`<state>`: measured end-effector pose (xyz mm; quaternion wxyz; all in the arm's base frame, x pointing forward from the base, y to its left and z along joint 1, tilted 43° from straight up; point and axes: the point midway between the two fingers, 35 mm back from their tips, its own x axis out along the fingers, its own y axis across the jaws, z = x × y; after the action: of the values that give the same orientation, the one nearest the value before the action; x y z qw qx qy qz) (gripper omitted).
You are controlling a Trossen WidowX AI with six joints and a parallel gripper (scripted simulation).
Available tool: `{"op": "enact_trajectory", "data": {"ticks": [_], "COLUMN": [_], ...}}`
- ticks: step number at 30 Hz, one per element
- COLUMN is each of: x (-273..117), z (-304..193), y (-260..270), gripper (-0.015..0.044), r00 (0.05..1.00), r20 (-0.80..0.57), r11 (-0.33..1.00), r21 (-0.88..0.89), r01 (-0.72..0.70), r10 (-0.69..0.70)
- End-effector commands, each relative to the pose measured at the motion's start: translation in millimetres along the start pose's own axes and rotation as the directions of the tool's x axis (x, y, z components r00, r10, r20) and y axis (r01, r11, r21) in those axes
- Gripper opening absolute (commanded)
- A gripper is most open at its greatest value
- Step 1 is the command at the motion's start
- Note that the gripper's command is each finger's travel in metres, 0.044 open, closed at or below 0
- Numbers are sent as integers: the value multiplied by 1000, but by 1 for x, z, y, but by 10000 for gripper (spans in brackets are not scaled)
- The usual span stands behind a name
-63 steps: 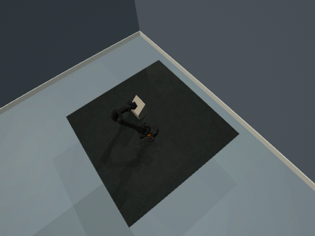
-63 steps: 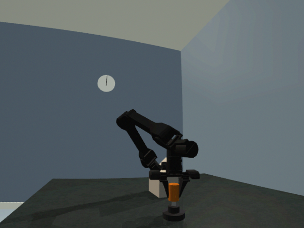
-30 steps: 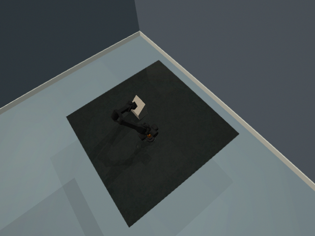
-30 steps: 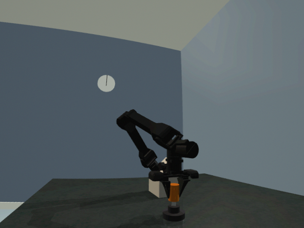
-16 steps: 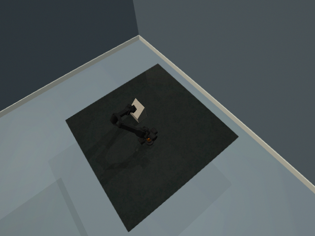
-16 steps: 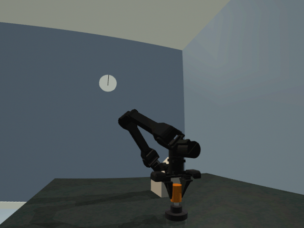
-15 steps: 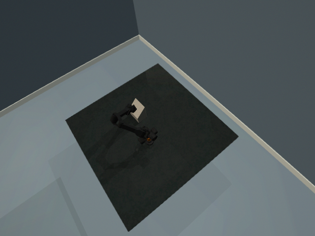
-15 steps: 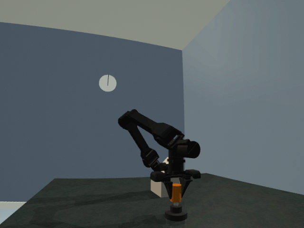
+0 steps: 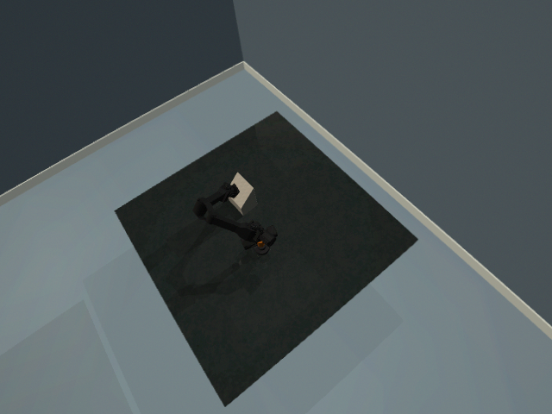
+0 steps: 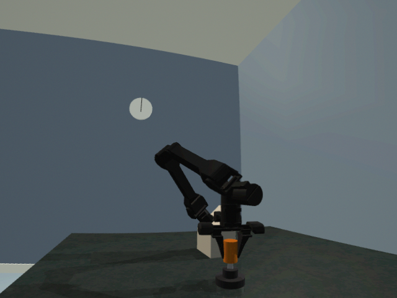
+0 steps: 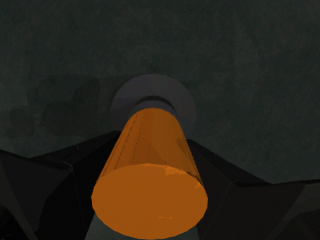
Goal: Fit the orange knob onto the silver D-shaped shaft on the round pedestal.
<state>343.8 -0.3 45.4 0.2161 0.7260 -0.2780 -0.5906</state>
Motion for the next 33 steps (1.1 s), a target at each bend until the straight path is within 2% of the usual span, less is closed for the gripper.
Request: {"op": "enact_trajectory", "data": {"ticks": [1, 8, 16, 20, 25, 27, 33], "x": [-2, -1, -1, -2, -3, -3, -3], "z": [1, 2, 2, 1, -1, -2, -5], "y": [0, 1, 2, 2, 2, 2, 1], "gripper": [0, 0, 0, 0, 0, 0, 0], "r00": [1000, 1000, 1000, 1000, 1000, 1000, 1000], "r20": [-6, -6, -6, -6, -6, -6, -6], "r11": [978, 766, 309, 45, -238, -275, -275], "r21": [209, 643, 951, 999, 971, 961, 961], "r01": [1, 4, 6, 6, 6, 6, 6], "r10": [0, 0, 0, 0, 0, 0, 0]}}
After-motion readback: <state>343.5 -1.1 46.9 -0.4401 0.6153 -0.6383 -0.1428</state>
